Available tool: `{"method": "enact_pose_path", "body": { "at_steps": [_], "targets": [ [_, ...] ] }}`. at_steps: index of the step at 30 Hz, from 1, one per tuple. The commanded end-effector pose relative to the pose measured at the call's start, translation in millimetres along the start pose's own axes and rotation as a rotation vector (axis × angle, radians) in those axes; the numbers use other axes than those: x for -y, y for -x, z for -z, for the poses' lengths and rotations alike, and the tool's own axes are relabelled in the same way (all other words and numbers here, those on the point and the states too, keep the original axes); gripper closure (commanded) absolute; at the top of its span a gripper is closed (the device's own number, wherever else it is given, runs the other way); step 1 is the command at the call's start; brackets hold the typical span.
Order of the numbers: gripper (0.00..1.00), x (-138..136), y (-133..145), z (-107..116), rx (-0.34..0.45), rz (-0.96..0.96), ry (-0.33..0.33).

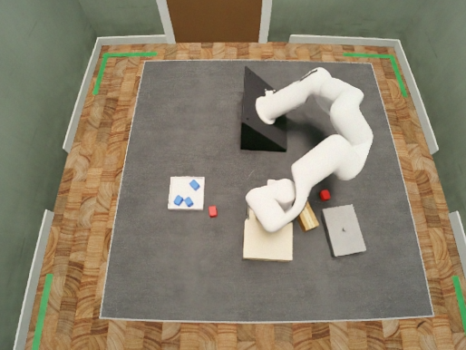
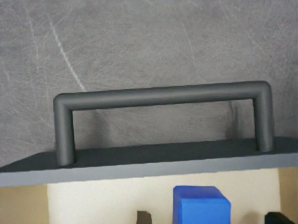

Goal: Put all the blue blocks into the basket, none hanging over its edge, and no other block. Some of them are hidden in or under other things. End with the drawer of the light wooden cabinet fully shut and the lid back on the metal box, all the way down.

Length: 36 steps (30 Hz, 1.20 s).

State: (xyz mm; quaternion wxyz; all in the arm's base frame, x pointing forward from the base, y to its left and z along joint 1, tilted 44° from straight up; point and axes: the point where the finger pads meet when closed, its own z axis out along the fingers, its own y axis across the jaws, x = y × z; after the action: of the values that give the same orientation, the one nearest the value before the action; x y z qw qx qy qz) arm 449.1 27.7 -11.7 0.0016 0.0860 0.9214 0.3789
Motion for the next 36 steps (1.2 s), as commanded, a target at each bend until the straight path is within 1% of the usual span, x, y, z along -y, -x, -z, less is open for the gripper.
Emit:
{"method": "enact_pose_path", "body": {
  "at_steps": [1,15,28,36],
  "targets": [
    [0.33,0,1,-1,0.003,0.001,0.000],
    [0.33,0,1,-19,0.003,0.001,0.000],
    [0.33,0,1,-30,0.003,0.001,0.000],
    [0.33,0,1,-33,0.003,0.001,0.000]
  ]
}}
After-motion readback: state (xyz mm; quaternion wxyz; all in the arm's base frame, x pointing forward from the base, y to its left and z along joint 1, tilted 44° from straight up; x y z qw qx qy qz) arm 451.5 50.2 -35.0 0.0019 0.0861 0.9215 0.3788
